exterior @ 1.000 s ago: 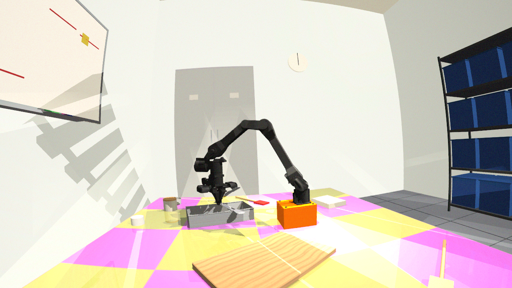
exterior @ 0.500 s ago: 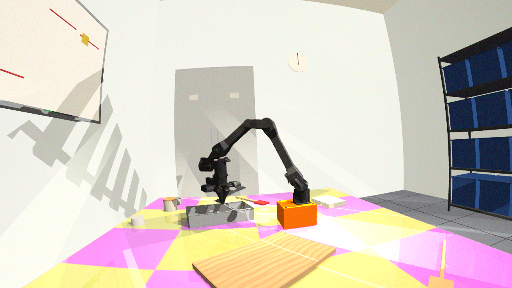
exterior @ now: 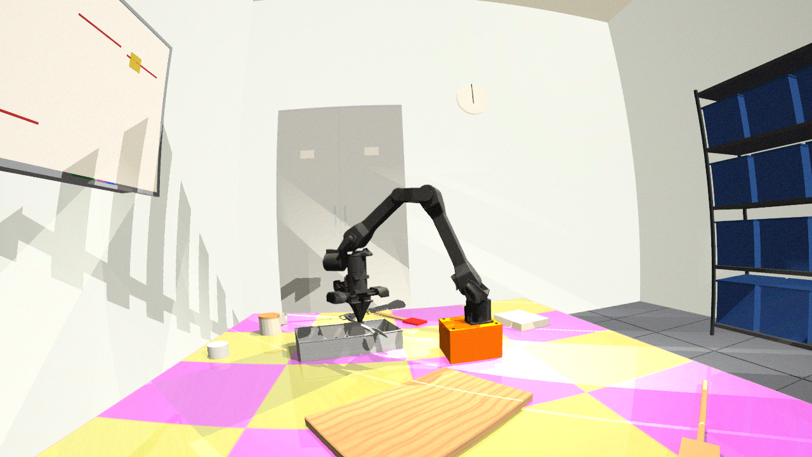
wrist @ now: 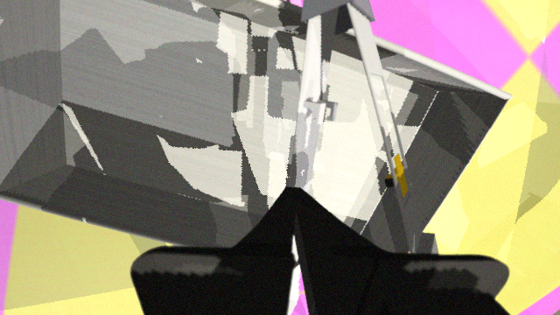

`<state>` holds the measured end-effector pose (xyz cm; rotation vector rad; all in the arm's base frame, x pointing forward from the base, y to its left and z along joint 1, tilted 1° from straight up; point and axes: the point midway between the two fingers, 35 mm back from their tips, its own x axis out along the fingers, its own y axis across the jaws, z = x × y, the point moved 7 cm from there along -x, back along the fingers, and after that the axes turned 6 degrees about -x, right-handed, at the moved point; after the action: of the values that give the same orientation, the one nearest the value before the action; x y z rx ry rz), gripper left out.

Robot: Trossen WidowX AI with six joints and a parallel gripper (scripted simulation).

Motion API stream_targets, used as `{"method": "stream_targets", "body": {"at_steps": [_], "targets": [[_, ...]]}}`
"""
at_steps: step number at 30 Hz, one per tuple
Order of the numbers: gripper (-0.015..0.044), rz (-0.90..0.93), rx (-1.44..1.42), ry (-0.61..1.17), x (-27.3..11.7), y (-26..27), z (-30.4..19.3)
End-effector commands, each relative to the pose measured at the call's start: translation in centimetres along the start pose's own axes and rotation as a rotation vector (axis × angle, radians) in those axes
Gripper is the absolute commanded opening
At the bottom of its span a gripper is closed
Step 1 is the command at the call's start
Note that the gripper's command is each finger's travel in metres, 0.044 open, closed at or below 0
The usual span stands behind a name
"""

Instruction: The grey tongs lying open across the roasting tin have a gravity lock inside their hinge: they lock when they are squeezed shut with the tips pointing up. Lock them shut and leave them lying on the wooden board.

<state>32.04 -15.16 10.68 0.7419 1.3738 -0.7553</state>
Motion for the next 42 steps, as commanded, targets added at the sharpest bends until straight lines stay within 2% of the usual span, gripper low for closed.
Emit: {"method": "stream_targets", "body": {"at_steps": [1,19,42], "targets": [[-0.015,-0.003,-0.002,0.009,0.3,-0.9,-0.3],[-0.015,-0.006,-0.002,0.009,0.4,-3.6,-0.9],[-0.015,0.015,-0.006,-0.012,-0.3,-3.0,-0.5]]}}
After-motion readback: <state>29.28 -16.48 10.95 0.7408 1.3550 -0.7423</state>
